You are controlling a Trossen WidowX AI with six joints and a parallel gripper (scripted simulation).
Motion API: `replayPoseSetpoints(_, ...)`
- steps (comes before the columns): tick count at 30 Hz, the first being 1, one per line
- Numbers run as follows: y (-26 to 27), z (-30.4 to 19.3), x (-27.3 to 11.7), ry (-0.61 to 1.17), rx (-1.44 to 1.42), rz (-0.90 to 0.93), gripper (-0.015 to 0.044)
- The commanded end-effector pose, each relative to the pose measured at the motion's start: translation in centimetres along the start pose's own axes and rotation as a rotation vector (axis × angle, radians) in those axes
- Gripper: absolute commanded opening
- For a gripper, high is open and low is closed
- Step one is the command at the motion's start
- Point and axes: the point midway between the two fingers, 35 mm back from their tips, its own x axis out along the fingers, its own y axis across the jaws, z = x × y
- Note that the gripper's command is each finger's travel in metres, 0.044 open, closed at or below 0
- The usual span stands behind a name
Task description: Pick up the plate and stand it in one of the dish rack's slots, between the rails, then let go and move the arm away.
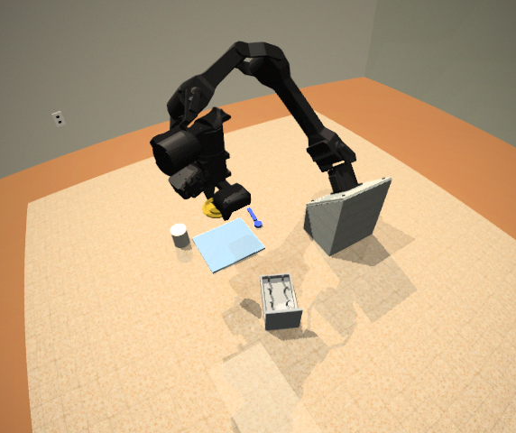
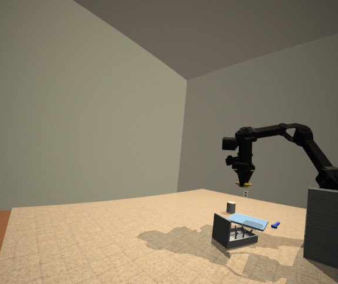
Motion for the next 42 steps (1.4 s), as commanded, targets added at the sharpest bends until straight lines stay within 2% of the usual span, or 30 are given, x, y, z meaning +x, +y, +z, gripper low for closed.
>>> replayPoseSetpoints(1, 0.0, 0.0, -2.1, -0.004, 0.006, 0.003, 0.0000)
replayPoseSetpoints(7, 0.5, -0.3, -2.7, -0.004, 0.026, 0.003, 0.0000)
replayPoseSetpoints(23, 9.8, -7.7, -2.6, 0.001, 0.511, 0.007, 0.0000)
replayPoseSetpoints(32, 9.9, -7.8, -2.4, 0.011, 0.505, 0.014, 0.0000)
replayPoseSetpoints(42, 10.8, -8.1, 0.6, 0.135, 0.328, 0.142, 0.0000)
